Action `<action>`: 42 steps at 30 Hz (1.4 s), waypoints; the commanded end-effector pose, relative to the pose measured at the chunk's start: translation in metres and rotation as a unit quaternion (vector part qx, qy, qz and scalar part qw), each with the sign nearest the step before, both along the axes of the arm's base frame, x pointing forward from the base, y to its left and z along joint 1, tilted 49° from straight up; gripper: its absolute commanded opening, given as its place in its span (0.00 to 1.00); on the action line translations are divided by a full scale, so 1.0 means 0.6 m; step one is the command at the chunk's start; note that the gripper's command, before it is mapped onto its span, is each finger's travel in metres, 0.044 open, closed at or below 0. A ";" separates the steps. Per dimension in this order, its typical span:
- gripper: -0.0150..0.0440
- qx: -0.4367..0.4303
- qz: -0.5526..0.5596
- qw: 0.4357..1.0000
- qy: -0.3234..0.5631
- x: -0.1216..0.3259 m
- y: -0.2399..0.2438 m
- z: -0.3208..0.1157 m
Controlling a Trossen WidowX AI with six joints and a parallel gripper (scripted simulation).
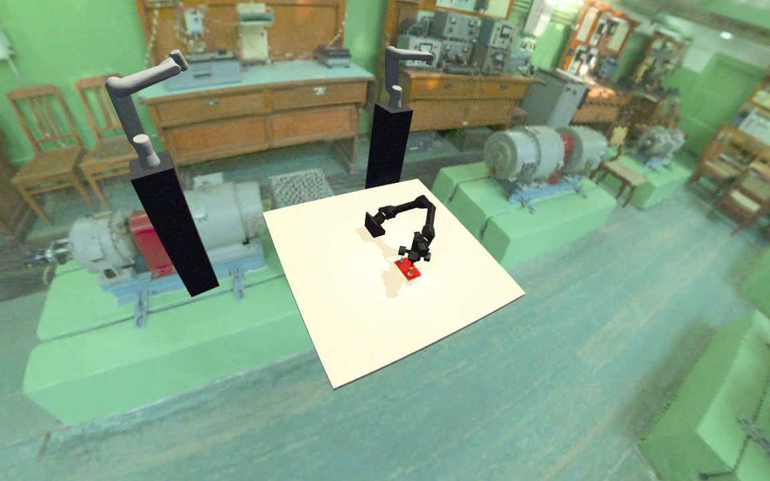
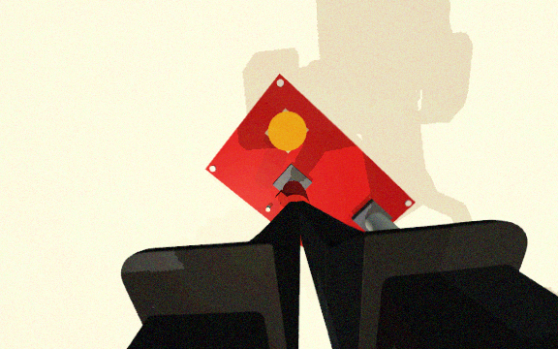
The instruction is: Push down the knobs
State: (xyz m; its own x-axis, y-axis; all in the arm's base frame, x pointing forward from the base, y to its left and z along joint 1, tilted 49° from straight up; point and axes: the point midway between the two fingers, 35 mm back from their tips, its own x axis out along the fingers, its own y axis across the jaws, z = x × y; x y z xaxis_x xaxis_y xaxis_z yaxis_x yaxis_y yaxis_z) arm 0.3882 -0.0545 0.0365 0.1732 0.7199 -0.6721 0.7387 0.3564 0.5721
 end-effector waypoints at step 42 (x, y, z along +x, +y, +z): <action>0.25 0.009 0.025 1.000 0.001 0.014 0.048 -0.033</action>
